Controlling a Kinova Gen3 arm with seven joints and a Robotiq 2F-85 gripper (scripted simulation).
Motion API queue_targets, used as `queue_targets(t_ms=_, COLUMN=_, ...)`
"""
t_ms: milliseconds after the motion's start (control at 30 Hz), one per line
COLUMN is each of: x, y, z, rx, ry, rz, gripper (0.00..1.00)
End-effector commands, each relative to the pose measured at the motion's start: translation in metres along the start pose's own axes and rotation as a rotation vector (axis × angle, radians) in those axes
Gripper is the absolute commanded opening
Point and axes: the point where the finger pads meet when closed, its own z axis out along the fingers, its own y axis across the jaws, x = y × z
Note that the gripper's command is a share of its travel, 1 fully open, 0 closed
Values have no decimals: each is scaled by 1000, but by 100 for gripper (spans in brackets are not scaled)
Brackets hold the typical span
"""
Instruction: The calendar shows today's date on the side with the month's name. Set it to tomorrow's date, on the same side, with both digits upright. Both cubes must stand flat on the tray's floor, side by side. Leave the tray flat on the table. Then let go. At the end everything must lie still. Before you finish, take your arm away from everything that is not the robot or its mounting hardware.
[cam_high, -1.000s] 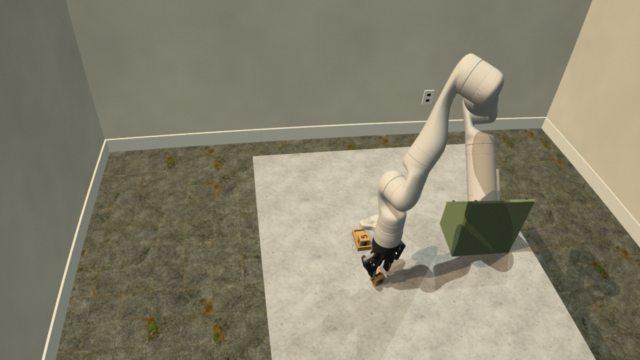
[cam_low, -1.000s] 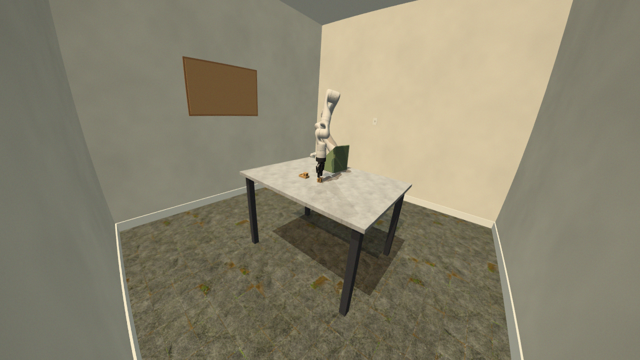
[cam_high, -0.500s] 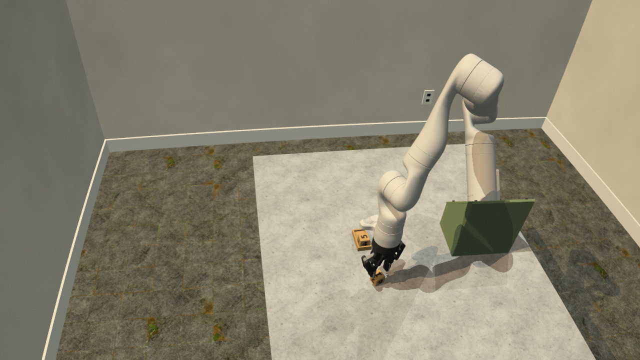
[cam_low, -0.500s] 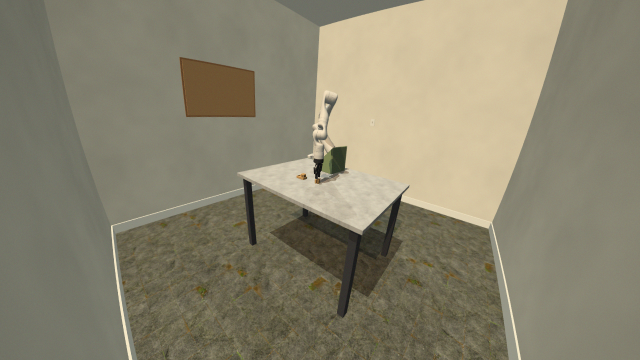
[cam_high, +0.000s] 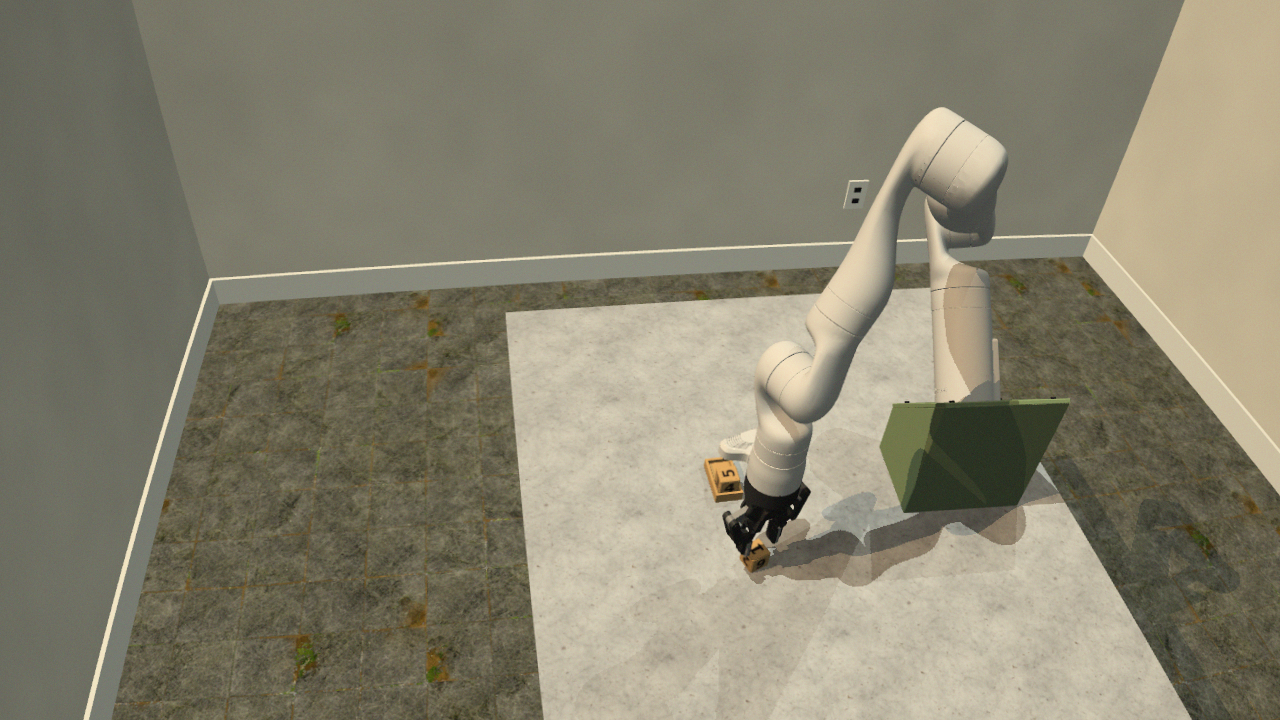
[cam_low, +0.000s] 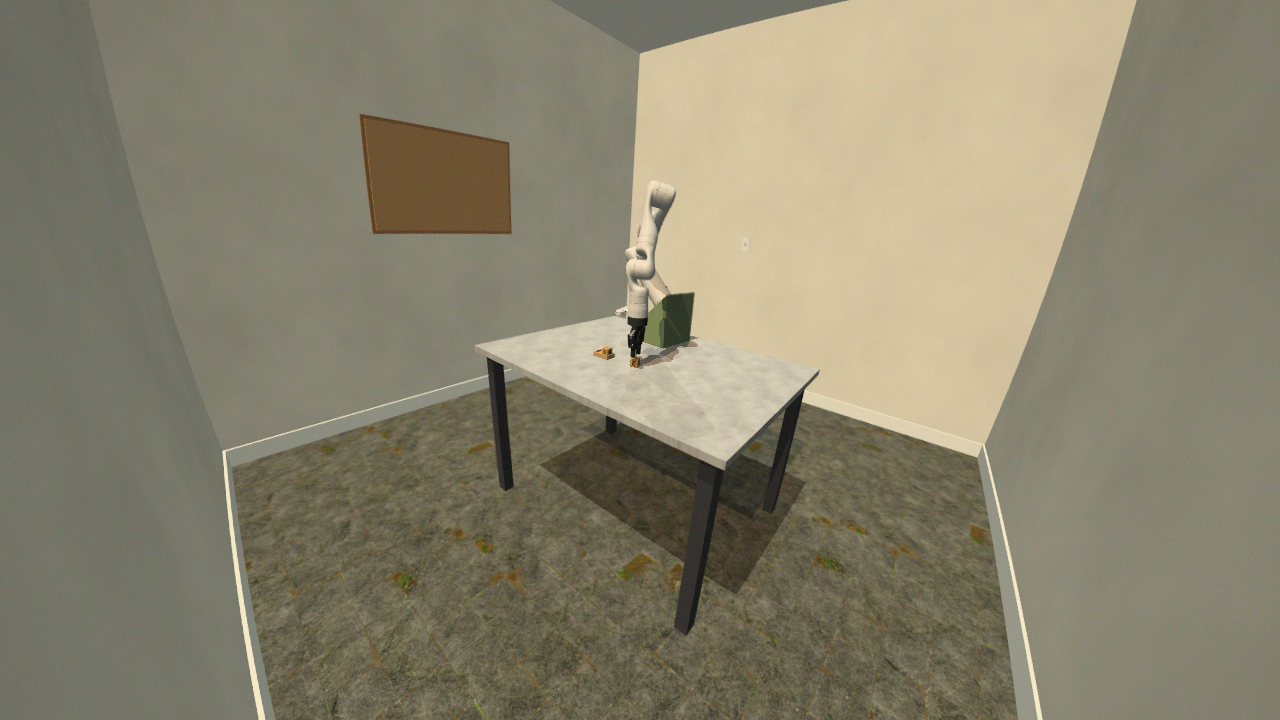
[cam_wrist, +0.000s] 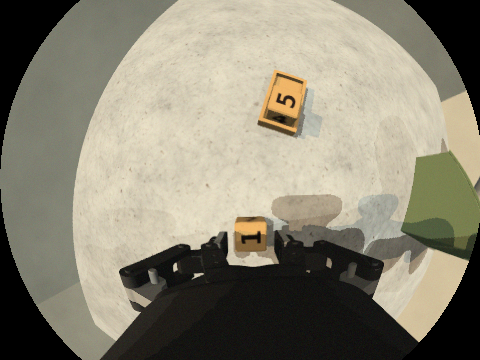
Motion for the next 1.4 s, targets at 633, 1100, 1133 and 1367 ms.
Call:
queue_targets(t_ms=633, x=0, y=-1, z=-1, rx=2, ry=-1, rz=0, gripper=48)
queue_targets(t_ms=1100, x=0, y=-1, z=2, rx=2, ry=-1, rz=0, gripper=48)
queue_targets(t_ms=1133, x=0, y=-1, z=3, rx=2, ry=-1, rz=0, gripper=48)
queue_targets(t_ms=1367, x=0, y=-1, z=10, rx=2, ry=-1, rz=0, gripper=48)
